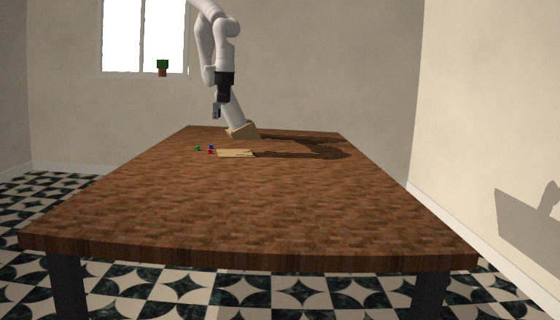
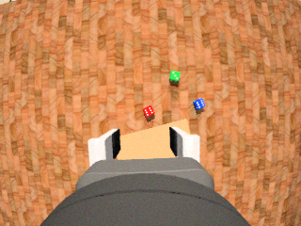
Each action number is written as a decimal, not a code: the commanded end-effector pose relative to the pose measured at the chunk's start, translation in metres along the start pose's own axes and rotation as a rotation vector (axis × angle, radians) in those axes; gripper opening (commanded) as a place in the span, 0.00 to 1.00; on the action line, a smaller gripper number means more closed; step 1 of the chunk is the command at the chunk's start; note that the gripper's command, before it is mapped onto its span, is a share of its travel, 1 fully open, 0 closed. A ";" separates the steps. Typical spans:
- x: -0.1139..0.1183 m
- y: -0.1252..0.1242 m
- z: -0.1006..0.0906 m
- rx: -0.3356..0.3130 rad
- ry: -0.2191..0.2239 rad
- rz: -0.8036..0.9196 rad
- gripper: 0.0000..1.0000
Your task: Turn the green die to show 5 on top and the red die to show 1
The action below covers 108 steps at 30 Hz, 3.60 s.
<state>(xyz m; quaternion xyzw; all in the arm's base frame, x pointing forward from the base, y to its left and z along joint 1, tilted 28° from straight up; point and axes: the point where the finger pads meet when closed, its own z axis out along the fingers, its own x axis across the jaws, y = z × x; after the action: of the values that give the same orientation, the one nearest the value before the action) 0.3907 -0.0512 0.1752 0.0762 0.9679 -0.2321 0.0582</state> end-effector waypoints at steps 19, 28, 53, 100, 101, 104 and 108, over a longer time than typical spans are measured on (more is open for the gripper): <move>0.007 -0.015 0.001 0.000 -0.003 0.040 1.00; 0.014 -0.030 0.002 0.001 -0.004 0.078 1.00; 0.044 -0.074 0.008 -0.001 -0.002 0.205 1.00; 0.054 -0.088 0.014 -0.001 -0.002 0.164 1.00; 0.054 -0.088 0.015 0.000 -0.002 0.148 1.00; 0.054 -0.089 0.015 0.000 -0.002 0.130 1.00; 0.053 -0.090 0.019 0.002 -0.003 0.042 1.00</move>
<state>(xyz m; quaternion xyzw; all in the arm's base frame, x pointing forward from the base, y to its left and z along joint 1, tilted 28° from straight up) 0.3256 -0.1309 0.1918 0.1067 0.9647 -0.2310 0.0686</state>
